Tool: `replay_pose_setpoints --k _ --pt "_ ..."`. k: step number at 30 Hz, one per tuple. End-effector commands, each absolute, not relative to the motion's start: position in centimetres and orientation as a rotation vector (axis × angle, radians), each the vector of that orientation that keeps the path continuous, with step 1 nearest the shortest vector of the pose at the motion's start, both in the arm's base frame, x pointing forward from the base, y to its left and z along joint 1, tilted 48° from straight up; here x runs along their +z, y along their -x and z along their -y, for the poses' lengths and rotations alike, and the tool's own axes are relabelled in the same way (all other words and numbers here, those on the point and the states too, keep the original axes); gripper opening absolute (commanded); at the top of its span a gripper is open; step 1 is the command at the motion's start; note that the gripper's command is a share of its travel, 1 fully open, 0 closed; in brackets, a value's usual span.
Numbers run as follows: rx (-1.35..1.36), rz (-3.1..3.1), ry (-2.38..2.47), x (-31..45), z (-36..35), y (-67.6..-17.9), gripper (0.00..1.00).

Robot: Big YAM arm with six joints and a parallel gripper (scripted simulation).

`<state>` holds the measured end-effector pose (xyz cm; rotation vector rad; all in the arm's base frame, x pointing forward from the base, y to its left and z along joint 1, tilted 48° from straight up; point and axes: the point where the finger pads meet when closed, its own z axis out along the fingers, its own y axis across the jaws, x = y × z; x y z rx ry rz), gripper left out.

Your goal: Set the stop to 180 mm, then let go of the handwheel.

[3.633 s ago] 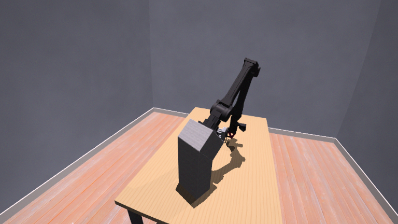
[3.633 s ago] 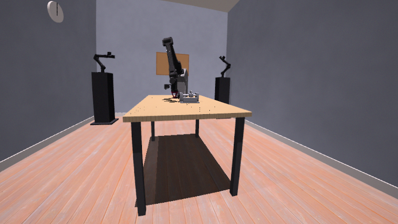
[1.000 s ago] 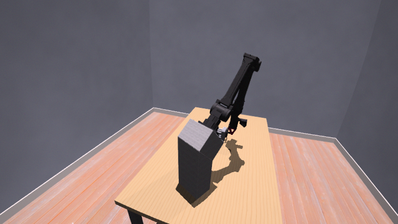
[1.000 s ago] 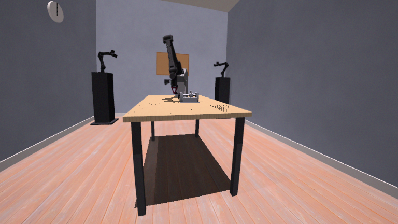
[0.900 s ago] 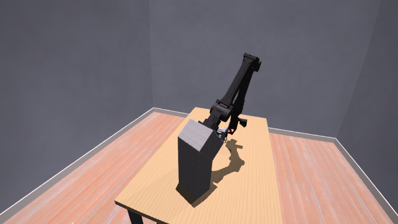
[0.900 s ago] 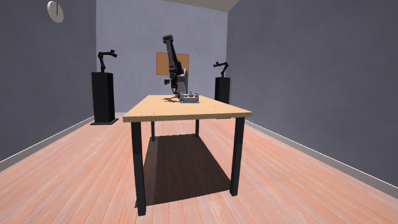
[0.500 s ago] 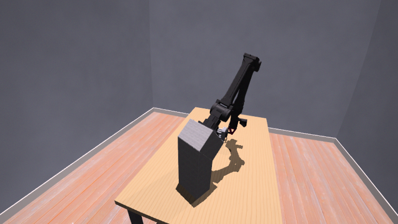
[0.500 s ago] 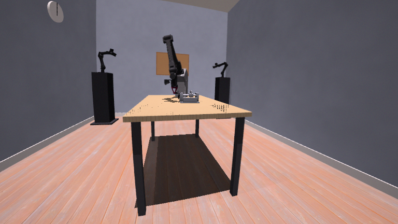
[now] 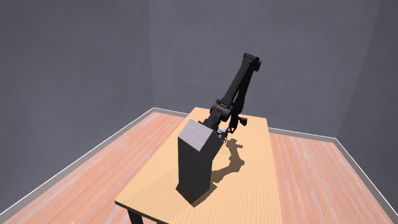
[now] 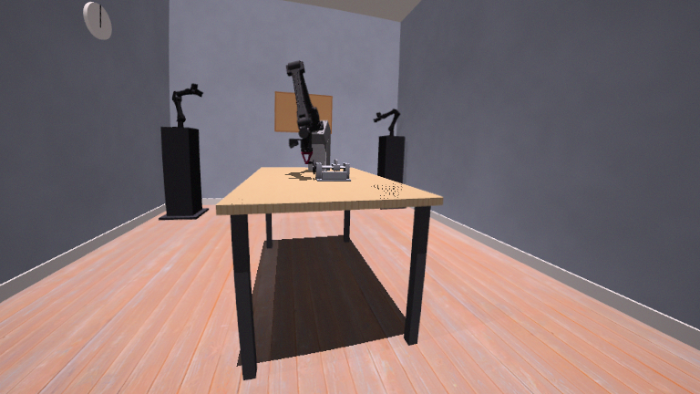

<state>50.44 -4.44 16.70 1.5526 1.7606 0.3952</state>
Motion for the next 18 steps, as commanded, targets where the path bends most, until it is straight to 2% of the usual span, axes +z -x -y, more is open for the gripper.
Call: replay_pose_setpoints --k 1,18 --pt "0.447 -1.720 -1.520 20.6 3.4 -50.7 0.06" --pt "0.450 -1.719 -1.519 21.7 3.0 -51.1 0.06"
